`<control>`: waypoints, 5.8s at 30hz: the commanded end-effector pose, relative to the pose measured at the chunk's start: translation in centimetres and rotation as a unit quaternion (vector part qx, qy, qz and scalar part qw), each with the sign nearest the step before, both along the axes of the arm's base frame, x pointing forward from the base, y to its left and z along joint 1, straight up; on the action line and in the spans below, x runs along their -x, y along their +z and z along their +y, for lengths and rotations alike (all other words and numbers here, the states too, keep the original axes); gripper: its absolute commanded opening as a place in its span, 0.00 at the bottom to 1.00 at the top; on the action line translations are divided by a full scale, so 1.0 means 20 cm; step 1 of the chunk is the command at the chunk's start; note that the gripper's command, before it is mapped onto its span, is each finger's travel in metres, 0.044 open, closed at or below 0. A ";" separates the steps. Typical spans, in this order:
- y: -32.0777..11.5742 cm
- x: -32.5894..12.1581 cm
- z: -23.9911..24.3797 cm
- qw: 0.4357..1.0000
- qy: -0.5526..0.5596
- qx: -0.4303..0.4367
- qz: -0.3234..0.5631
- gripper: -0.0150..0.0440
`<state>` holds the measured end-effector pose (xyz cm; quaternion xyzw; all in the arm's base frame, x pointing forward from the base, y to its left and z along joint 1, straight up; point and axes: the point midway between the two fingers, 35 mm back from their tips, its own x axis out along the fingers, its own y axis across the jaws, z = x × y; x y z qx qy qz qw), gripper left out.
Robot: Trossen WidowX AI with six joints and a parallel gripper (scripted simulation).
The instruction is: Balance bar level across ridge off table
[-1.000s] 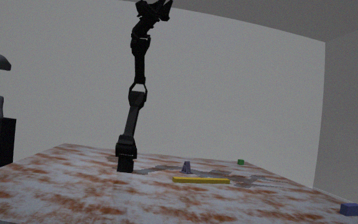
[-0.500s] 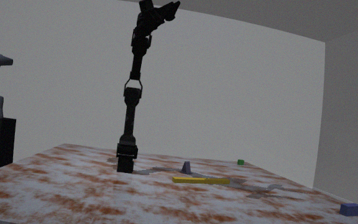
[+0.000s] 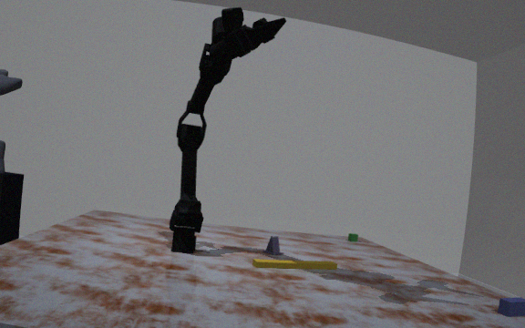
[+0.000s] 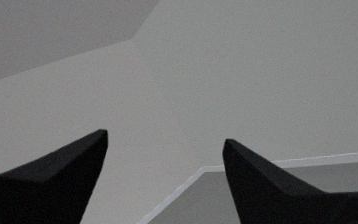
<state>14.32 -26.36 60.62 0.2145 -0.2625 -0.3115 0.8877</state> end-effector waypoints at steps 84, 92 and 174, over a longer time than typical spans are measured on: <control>-2.56 -1.06 0.87 0.422 0.404 0.006 0.811 0.79; -2.65 -1.06 0.87 0.422 0.404 0.006 0.811 0.79; -2.34 -1.07 0.87 0.423 0.404 0.005 0.811 0.25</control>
